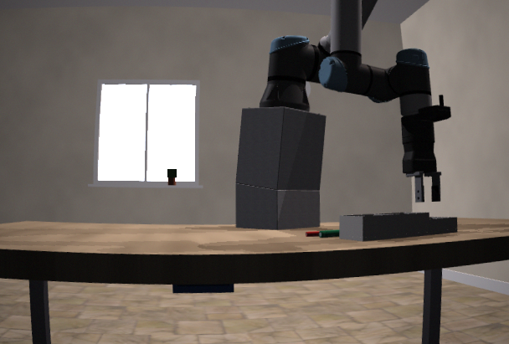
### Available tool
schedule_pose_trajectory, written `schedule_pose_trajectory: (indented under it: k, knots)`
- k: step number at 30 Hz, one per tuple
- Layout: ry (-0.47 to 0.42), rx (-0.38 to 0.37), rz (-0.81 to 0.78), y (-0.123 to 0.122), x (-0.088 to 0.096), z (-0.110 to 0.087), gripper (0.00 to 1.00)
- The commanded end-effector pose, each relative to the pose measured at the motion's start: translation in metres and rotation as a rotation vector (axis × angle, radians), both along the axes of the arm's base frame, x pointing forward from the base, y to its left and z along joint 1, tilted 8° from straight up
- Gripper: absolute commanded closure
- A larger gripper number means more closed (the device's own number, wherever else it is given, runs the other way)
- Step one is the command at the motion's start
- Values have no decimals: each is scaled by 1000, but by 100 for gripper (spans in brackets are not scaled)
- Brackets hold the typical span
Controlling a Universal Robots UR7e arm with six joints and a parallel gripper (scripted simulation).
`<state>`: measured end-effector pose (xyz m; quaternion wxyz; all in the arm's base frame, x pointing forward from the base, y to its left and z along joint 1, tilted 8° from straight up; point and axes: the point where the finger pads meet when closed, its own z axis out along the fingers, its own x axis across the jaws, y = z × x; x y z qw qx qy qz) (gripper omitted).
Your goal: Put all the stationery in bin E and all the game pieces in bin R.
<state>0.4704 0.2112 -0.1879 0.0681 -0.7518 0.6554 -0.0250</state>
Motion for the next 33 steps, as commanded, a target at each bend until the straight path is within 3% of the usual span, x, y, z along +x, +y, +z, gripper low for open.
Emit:
schedule_pose_trajectory:
  k: [1,3,4,33]
  knots:
    - [0,0,0,0,0,1,13]
    - [0,0,0,0,0,1,13]
    - [0,0,0,-1,-1,5,0]
    - [0,0,0,-8,-14,108,0]
